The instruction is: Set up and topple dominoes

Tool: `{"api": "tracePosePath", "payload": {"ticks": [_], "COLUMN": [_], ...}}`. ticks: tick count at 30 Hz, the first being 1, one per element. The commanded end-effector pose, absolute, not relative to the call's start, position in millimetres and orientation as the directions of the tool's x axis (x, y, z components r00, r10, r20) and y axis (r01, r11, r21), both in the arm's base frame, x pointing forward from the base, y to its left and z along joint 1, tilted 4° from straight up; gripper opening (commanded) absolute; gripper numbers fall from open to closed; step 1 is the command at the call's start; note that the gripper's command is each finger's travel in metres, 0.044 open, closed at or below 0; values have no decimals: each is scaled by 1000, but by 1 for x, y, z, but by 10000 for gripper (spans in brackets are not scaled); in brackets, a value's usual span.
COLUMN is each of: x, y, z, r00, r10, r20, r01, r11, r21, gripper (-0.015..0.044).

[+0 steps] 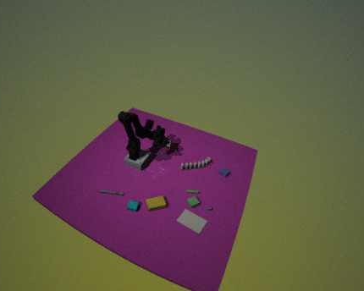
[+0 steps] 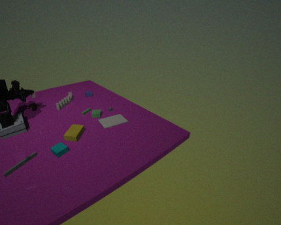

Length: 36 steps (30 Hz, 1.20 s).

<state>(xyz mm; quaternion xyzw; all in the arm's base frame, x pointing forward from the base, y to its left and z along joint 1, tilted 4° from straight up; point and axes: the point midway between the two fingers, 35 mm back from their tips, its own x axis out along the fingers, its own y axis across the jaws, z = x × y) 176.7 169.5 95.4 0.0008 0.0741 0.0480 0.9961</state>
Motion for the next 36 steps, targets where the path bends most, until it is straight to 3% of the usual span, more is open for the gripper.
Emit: {"api": "tracePosePath", "payload": {"ticks": [1,36], "x": [177,181], "y": [169,181], "z": [96,57], "r00": [985,985], "r10": [92,74], "r20": [-144,-158], "r01": [-92,-72], "r11": [996,997], "r21": [8,17], "gripper": [30,30]}}
